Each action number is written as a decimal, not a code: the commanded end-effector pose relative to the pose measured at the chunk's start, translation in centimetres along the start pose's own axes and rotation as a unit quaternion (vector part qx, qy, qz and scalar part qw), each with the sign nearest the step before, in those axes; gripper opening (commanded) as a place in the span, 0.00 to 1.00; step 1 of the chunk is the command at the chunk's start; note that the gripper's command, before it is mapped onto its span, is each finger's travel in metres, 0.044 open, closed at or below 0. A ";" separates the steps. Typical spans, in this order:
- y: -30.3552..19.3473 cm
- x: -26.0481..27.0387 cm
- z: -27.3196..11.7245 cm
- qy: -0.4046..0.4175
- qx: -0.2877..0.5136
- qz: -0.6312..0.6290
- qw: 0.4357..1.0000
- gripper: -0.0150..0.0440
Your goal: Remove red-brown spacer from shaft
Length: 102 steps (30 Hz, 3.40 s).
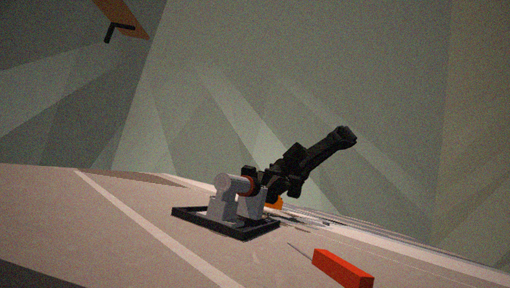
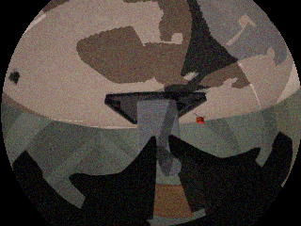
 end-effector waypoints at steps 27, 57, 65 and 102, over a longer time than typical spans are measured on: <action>0.2 0.1 -0.4 0.001 0.001 0.002 1.000 0.25; 0.4 0.1 -0.7 0.001 0.001 0.002 1.000 0.25; 0.4 0.1 -0.8 0.001 0.001 0.002 1.000 0.25; 0.6 0.2 -1.2 0.001 0.001 0.002 1.000 0.25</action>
Point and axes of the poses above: the point midway between the two fingers, 35 mm back from their tips, its own z axis out along the fingers, its own x axis across the jaws, y = z × x, the point moved 7 cm from there along -z, back along the fingers, and after that the axes turned 12 degrees about z, right-handed, at the moved point
